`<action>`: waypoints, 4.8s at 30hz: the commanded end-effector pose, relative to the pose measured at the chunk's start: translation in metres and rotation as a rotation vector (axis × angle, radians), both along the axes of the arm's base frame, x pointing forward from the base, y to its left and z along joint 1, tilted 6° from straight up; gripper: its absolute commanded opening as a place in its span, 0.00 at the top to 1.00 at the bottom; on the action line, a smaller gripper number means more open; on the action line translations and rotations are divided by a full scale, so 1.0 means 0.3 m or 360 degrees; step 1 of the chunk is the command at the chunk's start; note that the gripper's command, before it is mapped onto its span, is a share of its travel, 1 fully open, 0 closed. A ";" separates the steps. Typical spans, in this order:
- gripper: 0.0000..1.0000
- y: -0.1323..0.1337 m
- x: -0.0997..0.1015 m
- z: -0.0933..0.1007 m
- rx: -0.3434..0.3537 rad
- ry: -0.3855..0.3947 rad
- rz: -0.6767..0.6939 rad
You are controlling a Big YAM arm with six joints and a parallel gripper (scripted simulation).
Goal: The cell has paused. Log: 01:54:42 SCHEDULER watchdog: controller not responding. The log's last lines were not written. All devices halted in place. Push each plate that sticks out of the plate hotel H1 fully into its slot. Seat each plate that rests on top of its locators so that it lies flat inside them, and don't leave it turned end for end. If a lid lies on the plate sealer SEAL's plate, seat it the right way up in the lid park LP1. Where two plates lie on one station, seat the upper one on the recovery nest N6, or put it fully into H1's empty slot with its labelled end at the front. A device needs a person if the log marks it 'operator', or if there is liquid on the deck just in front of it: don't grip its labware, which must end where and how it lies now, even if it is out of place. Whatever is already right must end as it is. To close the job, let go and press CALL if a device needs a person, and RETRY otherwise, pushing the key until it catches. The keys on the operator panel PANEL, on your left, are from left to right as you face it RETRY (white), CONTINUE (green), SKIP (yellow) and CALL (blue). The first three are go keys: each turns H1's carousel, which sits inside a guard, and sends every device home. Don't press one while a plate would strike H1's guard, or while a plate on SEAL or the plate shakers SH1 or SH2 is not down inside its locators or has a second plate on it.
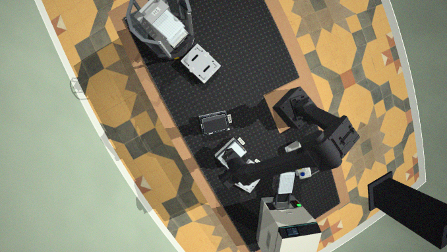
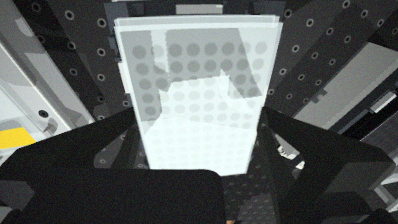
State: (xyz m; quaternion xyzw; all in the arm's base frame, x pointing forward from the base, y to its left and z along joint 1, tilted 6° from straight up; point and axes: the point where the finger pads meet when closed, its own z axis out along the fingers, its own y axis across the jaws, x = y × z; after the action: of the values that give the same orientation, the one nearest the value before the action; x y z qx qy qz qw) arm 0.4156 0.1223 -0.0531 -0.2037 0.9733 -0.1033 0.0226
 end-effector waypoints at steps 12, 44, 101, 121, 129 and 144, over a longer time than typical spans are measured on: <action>0.00 -0.012 0.006 -0.026 -0.0005 -0.0002 -0.0005; 0.00 0.003 0.001 -0.027 -0.0001 0.0000 0.0008; 0.00 0.051 0.059 0.217 0.0030 -0.0077 0.0000; 0.00 0.051 0.059 0.217 0.0030 -0.0077 0.0000; 0.00 0.051 0.059 0.217 0.0030 -0.0077 0.0000; 0.00 0.060 0.057 0.321 0.0039 -0.0096 -0.0005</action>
State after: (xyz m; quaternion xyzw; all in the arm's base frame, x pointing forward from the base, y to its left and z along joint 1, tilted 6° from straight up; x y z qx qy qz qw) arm 0.4028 0.1235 0.0036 -0.2052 0.9728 -0.1069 0.0097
